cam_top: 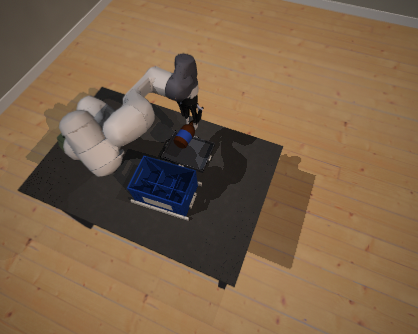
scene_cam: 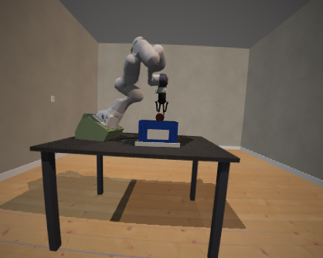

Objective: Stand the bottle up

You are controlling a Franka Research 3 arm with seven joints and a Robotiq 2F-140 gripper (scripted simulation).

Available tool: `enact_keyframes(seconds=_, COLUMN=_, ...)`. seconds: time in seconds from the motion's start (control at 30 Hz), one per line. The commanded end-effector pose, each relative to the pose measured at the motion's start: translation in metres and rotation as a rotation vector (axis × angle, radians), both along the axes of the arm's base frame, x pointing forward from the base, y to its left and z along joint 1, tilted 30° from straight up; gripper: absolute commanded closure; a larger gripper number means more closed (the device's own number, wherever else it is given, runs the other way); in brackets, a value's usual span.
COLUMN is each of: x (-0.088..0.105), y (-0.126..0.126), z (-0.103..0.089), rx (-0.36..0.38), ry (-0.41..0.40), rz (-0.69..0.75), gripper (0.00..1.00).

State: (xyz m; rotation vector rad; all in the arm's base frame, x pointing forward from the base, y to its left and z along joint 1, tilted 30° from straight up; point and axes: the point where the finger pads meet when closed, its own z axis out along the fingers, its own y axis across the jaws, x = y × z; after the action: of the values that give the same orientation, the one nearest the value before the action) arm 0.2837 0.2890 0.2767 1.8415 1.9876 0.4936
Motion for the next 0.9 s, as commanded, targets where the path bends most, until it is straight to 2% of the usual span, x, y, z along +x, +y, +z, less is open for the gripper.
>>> enact_keyframes(seconds=0.0, x=-0.0018, y=0.0024, z=0.0001, rx=0.049, ry=-0.001, rz=-0.073, gripper=1.00)
enact_keyframes(seconds=0.87, x=-0.0018, y=0.0024, z=0.0001, rx=0.054, ry=-0.001, rz=-0.081, gripper=1.00)
